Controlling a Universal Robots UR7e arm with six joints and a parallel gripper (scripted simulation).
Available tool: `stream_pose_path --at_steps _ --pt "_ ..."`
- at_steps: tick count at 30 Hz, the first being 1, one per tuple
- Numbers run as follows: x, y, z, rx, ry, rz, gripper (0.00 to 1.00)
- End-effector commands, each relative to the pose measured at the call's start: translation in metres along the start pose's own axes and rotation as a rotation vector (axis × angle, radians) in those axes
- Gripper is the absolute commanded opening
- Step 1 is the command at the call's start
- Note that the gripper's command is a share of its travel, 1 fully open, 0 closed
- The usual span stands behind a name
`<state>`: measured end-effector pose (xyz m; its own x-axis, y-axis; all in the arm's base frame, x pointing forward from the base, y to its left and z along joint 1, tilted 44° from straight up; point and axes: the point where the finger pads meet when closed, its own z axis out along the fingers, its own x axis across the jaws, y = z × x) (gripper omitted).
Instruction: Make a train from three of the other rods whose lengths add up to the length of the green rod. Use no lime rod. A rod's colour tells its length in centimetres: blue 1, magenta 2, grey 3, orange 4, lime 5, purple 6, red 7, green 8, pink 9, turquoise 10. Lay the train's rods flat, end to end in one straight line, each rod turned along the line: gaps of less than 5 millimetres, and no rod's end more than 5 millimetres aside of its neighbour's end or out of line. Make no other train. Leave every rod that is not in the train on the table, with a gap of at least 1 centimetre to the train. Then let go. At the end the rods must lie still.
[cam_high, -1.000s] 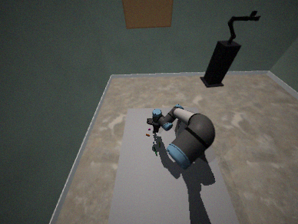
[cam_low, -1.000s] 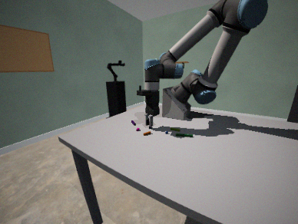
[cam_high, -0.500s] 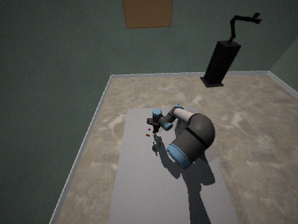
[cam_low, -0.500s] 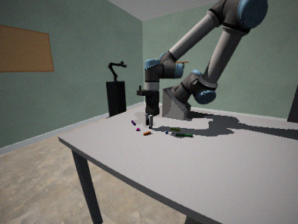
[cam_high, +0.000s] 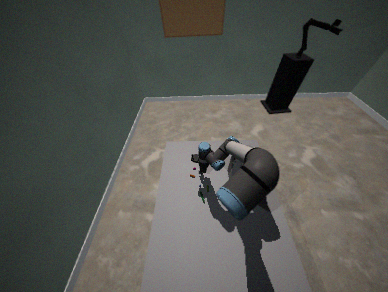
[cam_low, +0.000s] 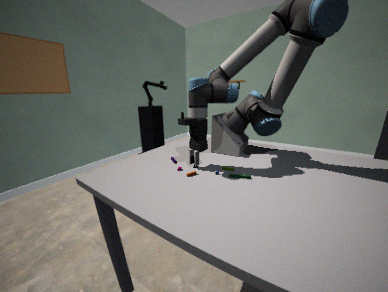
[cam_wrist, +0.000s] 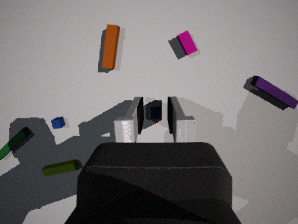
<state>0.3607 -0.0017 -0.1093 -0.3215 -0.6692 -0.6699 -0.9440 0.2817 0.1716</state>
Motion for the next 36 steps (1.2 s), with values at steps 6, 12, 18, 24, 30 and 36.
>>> stream_pose_path --at_steps 6,12,18,24,30,36 --pt "0.0 0.0 0.009 0.001 0.0 0.0 0.54" --pt "0.0 0.0 0.013 0.001 0.0 0.0 0.54" --pt "0.0 0.0 0.015 0.001 0.0 0.0 0.54" --pt "0.0 0.0 0.015 0.001 0.0 0.0 0.54" --pt "0.0 0.0 0.015 0.001 0.0 0.0 0.54" --pt "0.0 0.0 0.015 0.001 0.0 0.0 0.54"
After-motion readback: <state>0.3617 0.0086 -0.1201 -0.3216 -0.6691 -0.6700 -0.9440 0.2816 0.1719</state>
